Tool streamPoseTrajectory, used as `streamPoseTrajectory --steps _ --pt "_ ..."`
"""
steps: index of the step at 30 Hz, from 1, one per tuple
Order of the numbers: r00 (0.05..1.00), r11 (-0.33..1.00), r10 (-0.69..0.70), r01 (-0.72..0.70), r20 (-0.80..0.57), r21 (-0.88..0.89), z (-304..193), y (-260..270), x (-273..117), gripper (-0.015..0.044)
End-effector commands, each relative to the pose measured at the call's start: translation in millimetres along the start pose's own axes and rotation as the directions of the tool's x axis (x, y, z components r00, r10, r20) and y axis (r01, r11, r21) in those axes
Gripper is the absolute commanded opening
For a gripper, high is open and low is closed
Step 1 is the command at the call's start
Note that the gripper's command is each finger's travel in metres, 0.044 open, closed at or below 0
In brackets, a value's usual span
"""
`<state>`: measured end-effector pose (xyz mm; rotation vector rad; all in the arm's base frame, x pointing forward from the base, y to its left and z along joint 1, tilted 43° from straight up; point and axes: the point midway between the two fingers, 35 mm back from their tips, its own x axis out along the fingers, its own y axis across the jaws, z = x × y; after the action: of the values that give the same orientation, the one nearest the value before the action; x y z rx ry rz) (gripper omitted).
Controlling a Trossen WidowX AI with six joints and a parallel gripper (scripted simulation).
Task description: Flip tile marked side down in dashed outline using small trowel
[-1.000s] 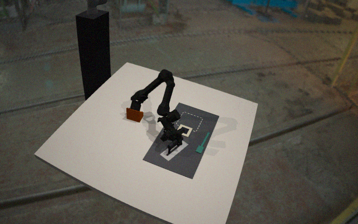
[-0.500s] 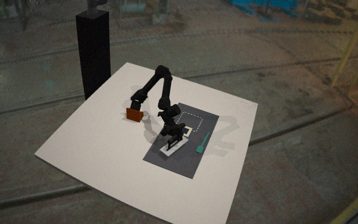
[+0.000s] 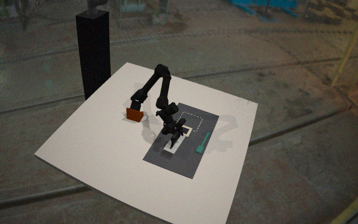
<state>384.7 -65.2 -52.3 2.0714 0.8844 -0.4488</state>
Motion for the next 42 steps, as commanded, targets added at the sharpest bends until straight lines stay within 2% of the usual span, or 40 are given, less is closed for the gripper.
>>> streamPoseTrajectory --steps 1,30,42 --pt "1.0 0.999 0.014 -0.015 -0.021 -0.049 -5 1 -2 0.0" --pt "1.0 0.999 0.014 -0.015 -0.022 -0.048 -9 -28 24 0.0" --pt "1.0 0.999 0.013 -0.014 -0.022 -0.047 -23 -27 24 0.0"
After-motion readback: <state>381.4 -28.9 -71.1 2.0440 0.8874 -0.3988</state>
